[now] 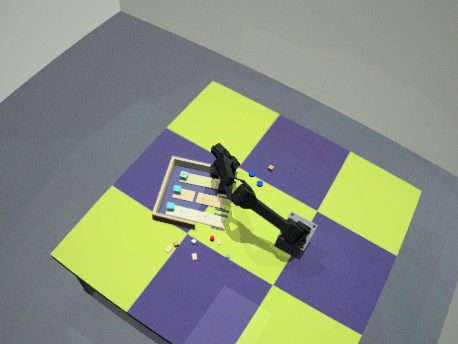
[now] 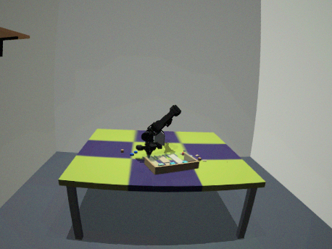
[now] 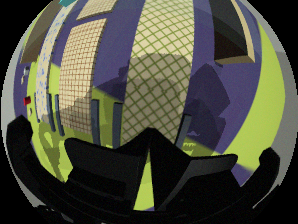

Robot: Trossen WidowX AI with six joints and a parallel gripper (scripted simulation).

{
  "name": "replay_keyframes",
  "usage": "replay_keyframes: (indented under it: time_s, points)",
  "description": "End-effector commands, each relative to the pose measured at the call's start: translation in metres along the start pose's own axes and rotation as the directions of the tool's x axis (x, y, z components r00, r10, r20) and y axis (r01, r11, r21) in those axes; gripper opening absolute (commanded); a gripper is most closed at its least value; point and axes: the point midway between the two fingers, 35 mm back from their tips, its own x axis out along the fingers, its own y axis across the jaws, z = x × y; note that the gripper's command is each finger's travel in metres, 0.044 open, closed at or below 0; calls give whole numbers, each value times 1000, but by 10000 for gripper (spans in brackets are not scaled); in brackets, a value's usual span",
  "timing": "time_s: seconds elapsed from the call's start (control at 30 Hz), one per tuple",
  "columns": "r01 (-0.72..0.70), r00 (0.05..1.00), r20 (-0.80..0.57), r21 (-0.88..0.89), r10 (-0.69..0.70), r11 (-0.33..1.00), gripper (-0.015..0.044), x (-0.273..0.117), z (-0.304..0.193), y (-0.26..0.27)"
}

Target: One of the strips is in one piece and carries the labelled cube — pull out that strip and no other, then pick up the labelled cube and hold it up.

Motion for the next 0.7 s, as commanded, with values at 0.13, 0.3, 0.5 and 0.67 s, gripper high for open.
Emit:
replay_keyframes:
  time_s: [0.13,0.3,0.5,0.67]
  points:
    - [-5,1000,-11,2,5,1000,0,4,-18,1]
    - [-5,1000,-11,3,5,1000,0,4,-25,1]
    - [-5,1000,-11,3,5,1000,0,4,-34,1]
    - [-5,1000,-12,3,5,1000,0,5,-42,1]
